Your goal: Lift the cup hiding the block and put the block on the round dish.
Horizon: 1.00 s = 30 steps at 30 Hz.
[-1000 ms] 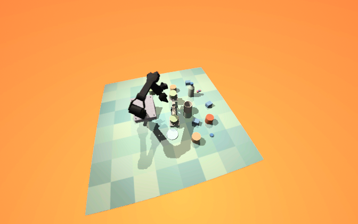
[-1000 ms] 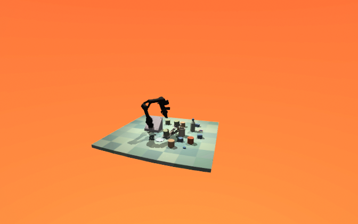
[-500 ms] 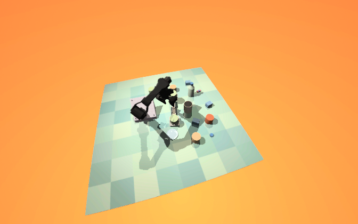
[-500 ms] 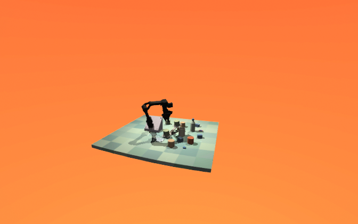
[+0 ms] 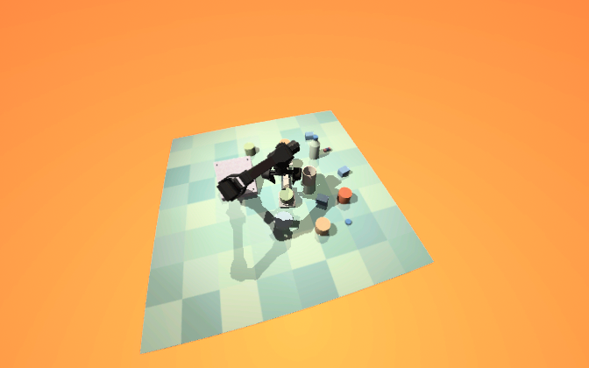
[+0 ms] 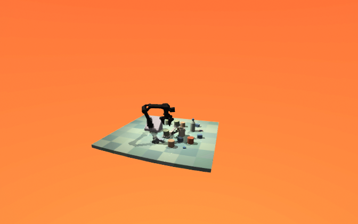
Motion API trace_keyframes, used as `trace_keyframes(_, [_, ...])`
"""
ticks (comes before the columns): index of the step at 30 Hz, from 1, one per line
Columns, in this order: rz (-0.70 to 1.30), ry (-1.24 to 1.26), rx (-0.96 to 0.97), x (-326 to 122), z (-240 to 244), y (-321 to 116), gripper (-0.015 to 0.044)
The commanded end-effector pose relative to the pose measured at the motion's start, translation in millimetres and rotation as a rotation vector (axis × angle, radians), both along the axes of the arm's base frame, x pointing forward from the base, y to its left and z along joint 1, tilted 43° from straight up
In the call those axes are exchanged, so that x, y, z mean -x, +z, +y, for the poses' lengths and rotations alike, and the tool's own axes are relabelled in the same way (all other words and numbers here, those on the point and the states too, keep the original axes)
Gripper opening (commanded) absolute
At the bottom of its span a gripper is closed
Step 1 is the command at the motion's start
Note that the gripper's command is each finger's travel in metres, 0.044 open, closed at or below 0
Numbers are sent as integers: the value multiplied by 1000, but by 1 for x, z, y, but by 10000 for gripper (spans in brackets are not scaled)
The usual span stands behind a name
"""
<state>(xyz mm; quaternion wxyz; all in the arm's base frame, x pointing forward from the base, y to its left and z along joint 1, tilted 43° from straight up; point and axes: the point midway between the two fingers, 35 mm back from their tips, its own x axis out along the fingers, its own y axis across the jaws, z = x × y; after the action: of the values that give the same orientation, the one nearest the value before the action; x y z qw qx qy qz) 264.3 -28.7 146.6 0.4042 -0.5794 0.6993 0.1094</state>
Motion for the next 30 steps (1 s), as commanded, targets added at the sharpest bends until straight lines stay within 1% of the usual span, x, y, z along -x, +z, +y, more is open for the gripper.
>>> trace_keyframes(1, [112, 59, -43, -3, -19, 6, 440])
trace_keyframes(5, [180, 99, -64, -3, -31, 8, 440])
trace_keyframes(11, [180, 99, -64, -3, -31, 8, 440])
trace_keyframes(30, [179, 99, -65, -2, -52, -15, 440])
